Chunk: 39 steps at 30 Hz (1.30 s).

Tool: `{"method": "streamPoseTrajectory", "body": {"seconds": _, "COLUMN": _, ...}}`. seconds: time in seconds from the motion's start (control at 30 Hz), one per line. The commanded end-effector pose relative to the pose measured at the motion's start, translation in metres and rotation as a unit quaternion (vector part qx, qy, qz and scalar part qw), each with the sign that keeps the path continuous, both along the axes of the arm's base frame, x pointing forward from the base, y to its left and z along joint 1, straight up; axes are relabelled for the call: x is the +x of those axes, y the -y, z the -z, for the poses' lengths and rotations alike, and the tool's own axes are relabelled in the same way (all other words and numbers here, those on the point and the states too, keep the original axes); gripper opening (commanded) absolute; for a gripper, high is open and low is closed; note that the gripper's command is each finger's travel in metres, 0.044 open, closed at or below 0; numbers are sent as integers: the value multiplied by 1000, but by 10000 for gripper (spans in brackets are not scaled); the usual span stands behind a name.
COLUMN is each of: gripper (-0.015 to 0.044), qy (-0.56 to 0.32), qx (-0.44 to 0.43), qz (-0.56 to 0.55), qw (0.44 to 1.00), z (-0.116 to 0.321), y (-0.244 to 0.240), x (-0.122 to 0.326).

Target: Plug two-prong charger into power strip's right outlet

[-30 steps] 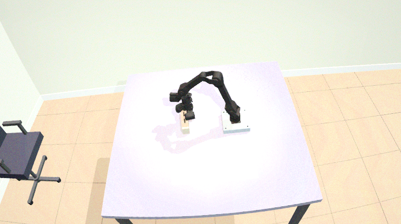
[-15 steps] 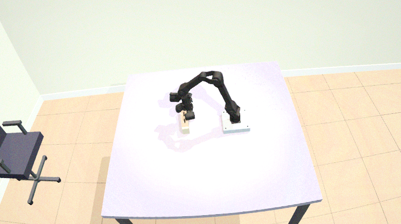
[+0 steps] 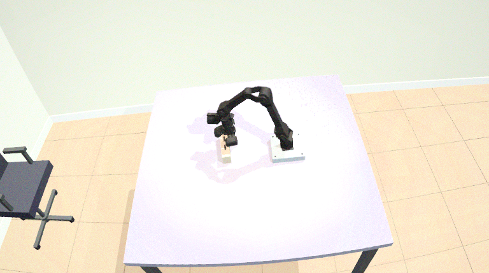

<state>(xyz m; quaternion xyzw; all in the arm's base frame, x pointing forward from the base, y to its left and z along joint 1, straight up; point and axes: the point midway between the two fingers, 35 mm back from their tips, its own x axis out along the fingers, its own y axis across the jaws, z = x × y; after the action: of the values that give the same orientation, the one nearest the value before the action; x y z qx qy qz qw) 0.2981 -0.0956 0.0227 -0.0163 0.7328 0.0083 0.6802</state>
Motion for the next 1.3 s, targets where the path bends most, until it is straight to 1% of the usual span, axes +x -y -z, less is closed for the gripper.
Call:
{"method": "streamPoseTrajectory", "body": {"seconds": 0.0, "gripper": 0, "qy": 15, "qx": 0, "qz": -1, "qw": 1000, "z": -1, "y": 0, "x": 7}}
{"method": "streamPoseTrajectory", "body": {"seconds": 1.27, "gripper": 0, "qy": 15, "qx": 0, "qz": -1, "qw": 1000, "z": -4, "y": 0, "x": 8}}
